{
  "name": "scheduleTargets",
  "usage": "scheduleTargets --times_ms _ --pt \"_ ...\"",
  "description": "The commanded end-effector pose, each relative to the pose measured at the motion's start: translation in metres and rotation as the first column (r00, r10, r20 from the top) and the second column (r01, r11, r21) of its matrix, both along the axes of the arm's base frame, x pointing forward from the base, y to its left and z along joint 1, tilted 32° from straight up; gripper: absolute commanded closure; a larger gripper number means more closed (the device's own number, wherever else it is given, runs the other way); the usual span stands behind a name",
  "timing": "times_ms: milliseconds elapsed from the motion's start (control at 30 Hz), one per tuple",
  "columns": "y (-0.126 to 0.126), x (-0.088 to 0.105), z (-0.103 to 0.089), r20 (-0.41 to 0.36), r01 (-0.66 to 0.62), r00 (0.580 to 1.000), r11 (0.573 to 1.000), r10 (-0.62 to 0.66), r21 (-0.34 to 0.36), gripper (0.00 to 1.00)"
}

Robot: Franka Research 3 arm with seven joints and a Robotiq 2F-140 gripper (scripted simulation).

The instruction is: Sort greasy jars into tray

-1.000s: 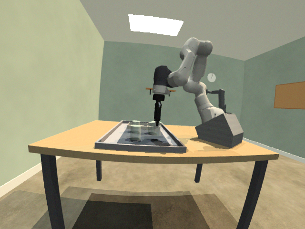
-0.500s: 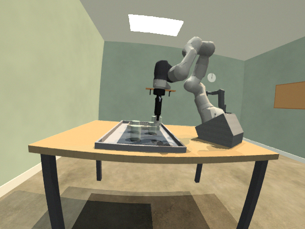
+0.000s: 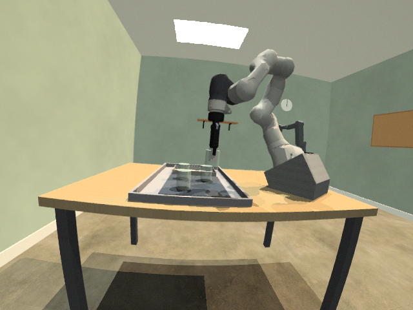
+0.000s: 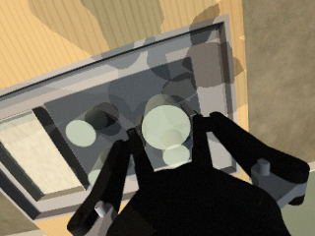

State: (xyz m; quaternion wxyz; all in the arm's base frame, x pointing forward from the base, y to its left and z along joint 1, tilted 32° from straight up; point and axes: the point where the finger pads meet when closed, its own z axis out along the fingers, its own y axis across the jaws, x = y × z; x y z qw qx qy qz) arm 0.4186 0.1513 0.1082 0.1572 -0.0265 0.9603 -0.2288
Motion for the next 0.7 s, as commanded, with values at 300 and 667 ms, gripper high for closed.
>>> scheduleTargets --times_ms 300,667 --pt "0.009 -0.013 0.024 -0.010 0.019 1.000 1.000 -0.019 -0.004 1.00" --pt "0.008 -0.016 0.043 -0.010 0.019 1.000 1.000 -0.019 -0.004 1.00"
